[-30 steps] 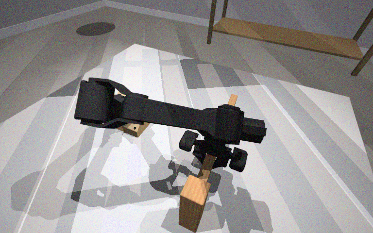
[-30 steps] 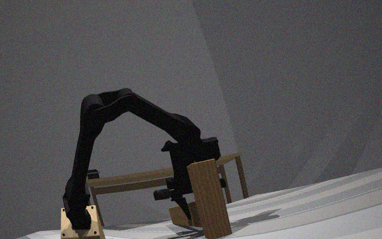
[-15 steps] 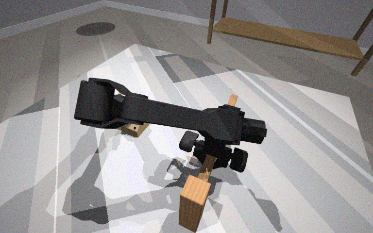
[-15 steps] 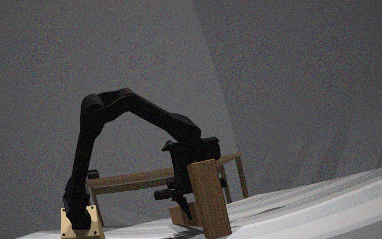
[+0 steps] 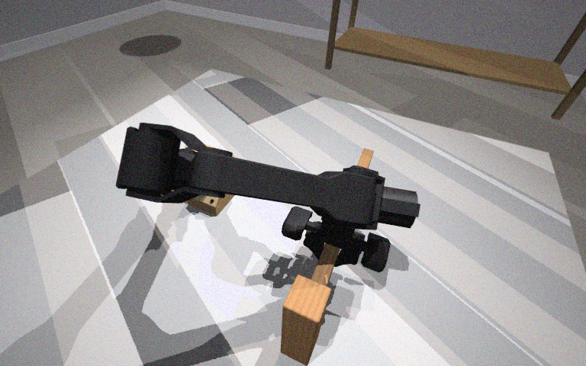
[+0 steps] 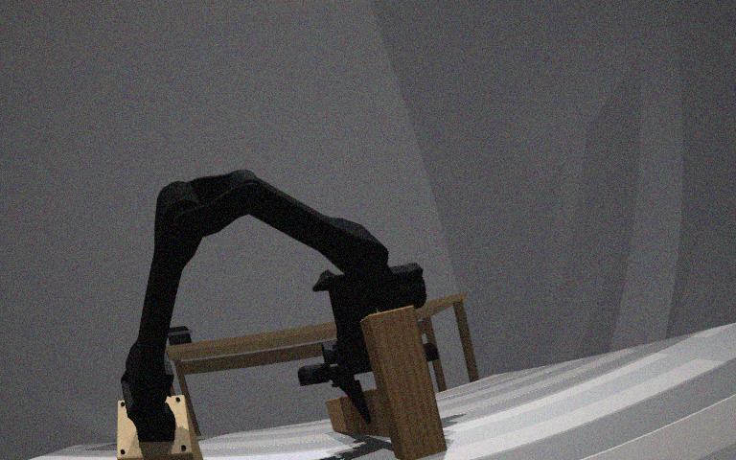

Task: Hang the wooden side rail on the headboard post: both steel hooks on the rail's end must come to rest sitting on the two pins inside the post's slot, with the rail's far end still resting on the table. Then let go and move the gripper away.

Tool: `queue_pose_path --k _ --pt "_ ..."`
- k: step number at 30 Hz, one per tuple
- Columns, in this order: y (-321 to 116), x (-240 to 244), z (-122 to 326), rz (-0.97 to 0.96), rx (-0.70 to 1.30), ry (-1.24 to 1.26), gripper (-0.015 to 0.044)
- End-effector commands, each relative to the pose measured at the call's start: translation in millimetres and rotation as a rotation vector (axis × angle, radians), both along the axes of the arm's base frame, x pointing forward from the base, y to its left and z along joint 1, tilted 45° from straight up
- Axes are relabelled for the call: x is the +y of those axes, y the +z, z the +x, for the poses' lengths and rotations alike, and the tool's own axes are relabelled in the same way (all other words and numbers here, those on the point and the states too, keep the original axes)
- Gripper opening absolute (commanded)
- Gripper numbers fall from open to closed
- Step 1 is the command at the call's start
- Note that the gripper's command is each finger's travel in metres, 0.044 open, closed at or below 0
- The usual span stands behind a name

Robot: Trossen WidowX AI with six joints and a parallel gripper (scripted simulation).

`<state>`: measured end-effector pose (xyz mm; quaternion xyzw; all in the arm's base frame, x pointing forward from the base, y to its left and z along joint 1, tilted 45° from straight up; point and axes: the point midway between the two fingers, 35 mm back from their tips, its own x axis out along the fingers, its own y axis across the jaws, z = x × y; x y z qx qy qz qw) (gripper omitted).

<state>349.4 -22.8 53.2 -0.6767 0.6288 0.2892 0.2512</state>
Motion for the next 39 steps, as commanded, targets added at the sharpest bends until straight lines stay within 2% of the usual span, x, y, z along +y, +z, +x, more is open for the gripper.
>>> queue_pose_path --k 1,39 --pt "5.5 3.6 5.4 0.007 -0.024 0.007 0.0" --pt "8.9 0.9 7.1 0.007 -0.024 0.007 0.0"
